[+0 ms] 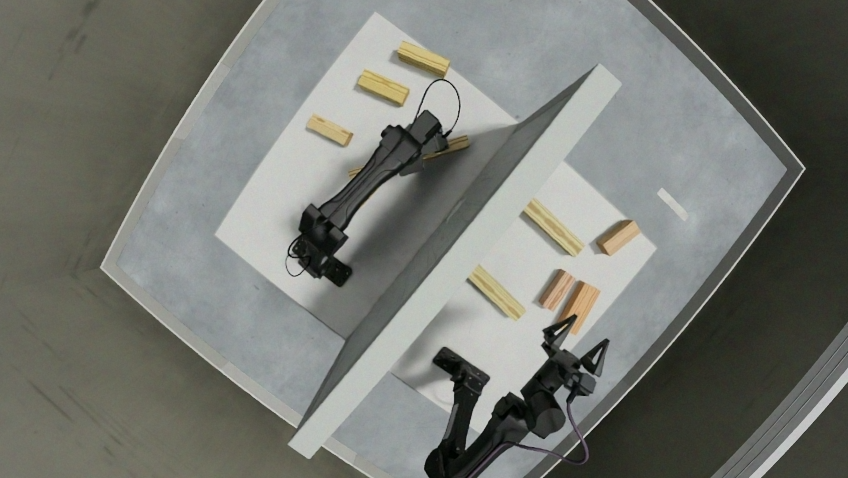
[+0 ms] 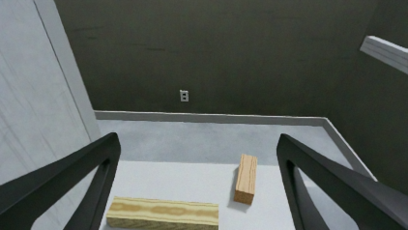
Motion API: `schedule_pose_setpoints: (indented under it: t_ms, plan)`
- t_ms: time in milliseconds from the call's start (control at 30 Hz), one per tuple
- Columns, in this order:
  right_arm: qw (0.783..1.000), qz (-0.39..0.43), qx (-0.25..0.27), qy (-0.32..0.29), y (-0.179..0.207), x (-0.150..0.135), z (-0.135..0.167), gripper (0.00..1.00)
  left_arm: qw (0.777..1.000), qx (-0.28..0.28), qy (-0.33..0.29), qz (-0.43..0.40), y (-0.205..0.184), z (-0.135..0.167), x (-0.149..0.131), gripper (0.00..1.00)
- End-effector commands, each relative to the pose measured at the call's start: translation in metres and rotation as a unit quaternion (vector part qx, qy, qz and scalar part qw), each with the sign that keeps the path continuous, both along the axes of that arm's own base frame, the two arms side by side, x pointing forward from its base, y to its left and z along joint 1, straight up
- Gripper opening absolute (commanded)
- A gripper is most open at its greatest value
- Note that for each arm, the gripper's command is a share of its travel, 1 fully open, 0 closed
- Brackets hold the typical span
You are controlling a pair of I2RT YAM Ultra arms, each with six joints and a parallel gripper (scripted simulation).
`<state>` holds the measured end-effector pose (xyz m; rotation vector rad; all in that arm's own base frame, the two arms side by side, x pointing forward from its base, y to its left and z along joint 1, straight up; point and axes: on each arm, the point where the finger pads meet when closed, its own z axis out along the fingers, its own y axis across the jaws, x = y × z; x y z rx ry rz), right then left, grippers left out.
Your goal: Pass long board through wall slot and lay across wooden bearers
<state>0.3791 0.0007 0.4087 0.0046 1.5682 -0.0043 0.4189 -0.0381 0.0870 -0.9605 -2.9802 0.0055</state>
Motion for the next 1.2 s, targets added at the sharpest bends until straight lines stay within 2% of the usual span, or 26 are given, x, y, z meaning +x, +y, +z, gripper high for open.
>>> schedule_pose_setpoints:
  t_ms: [0, 167, 300, 600, 633, 767, 833, 867, 933, 1100, 1133, 1167]
  plan:
    - [1.0, -0.008, -0.001, -0.02, -0.005, -0.01, 0.02, 1.0, 0.999, -0.002, -0.041, 0.01, 0.004, 0.043, 0.007, 0.0]
    - [1.0, -0.008, -0.001, -0.02, -0.005, -0.01, 0.02, 1.0, 0.999, -0.004, -0.048, 0.0, -0.004, 0.046, 0.011, 0.0]
    - [1.0, -0.008, -0.001, -0.02, -0.005, -0.01, 0.02, 1.0, 1.0, -0.002, -0.018, 0.005, -0.001, 0.04, 0.006, 0.0]
    - [1.0, -0.008, -0.001, -0.02, -0.005, -0.01, 0.02, 1.0, 1.0, -0.002, -0.02, 0.012, 0.005, 0.059, 0.004, 0.0]
    - [1.0, -0.008, -0.001, -0.02, -0.005, -0.01, 0.02, 1.0, 0.999, -0.004, -0.047, 0.001, -0.003, 0.069, 0.009, 0.0]
    - [1.0, -0.008, -0.001, -0.02, -0.005, -0.01, 0.02, 1.0, 0.999, -0.005, -0.046, 0.0, -0.002, 0.068, 0.008, 0.0]
    - [1.0, -0.008, -0.001, -0.02, -0.005, -0.01, 0.02, 1.0, 0.998, -0.007, -0.067, -0.002, -0.004, 0.075, 0.015, 0.0]
    - [1.0, -0.008, -0.001, -0.02, -0.005, -0.01, 0.02, 1.0, 0.998, -0.007, -0.067, -0.002, -0.003, 0.075, 0.015, 0.0]
    - [1.0, -0.008, -0.001, -0.02, -0.005, -0.01, 0.02, 1.0, 1.0, -0.003, -0.026, -0.002, 0.0, 0.052, -0.002, 0.0]
    - [1.0, -0.008, -0.001, -0.02, -0.005, -0.01, 0.02, 1.0, 0.999, -0.004, -0.031, 0.0, 0.002, 0.06, 0.0, 0.0]
    - [1.0, -0.008, -0.001, -0.02, -0.005, -0.01, 0.02, 1.0, 0.999, -0.005, -0.046, 0.0, 0.001, 0.069, 0.004, 0.0]
    - [1.0, -0.008, -0.001, -0.02, -0.005, -0.01, 0.02, 1.0, 0.999, 0.005, -0.013, 0.045, 0.016, 0.053, -0.01, 0.0]
